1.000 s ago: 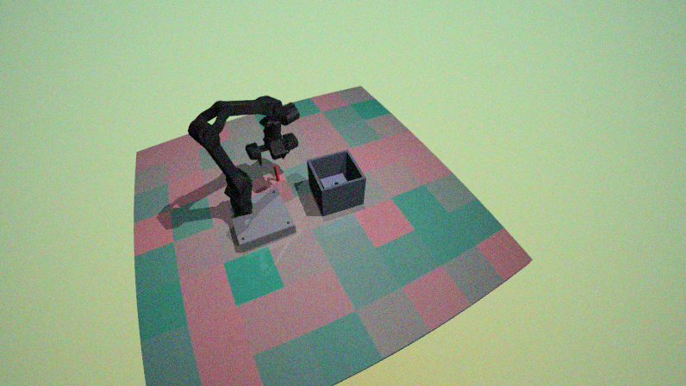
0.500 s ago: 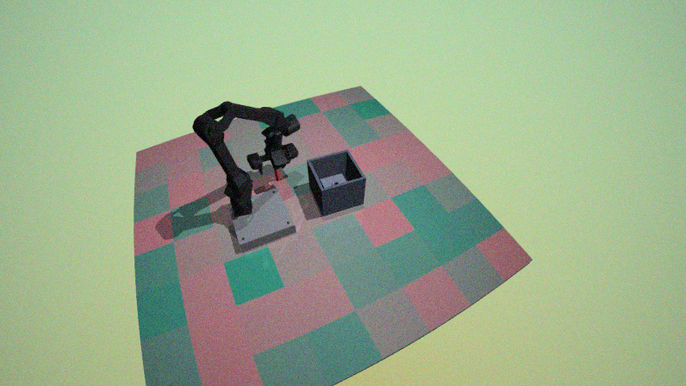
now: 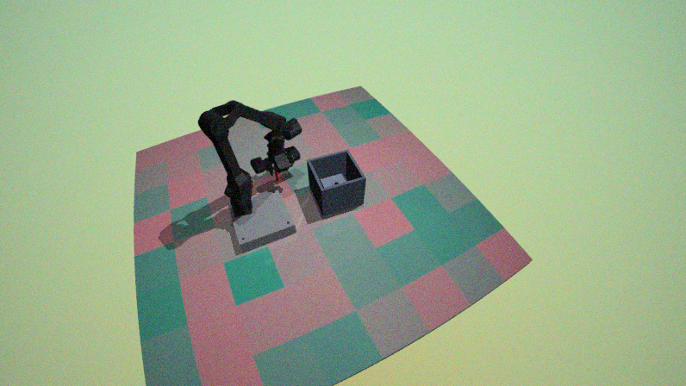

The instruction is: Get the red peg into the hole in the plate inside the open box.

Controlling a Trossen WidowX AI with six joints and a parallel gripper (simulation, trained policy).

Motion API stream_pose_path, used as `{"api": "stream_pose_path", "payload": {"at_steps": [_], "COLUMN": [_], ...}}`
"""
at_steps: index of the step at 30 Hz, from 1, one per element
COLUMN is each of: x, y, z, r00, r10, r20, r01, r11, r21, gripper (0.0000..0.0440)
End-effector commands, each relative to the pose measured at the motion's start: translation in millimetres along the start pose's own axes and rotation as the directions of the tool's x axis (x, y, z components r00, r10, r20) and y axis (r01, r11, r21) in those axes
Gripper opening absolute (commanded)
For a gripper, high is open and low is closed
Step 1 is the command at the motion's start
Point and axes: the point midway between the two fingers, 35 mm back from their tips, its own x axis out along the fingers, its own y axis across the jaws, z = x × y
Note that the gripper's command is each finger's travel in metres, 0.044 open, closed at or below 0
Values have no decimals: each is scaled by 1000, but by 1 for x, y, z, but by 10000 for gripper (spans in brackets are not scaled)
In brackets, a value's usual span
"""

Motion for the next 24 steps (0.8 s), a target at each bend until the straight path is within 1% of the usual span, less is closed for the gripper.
{"api": "stream_pose_path", "payload": {"at_steps": [1, 2, 3, 13, 24], "x": [1, 0, -1, -29, -79], "y": [6, 7, 9, 23, 40], "z": [-2, -3, -4, -21, -27], "r00": [1000, 1000, 1000, 989, 959], "r10": [13, 17, 20, 110, 241], "r20": [-3, -5, -8, -97, -147], "r01": [-13, -17, -20, -115, -253], "r11": [1000, 999, 999, 993, 965], "r21": [-27, -34, -40, -41, -63], "gripper": [33, 9, 0, 0, 0]}}
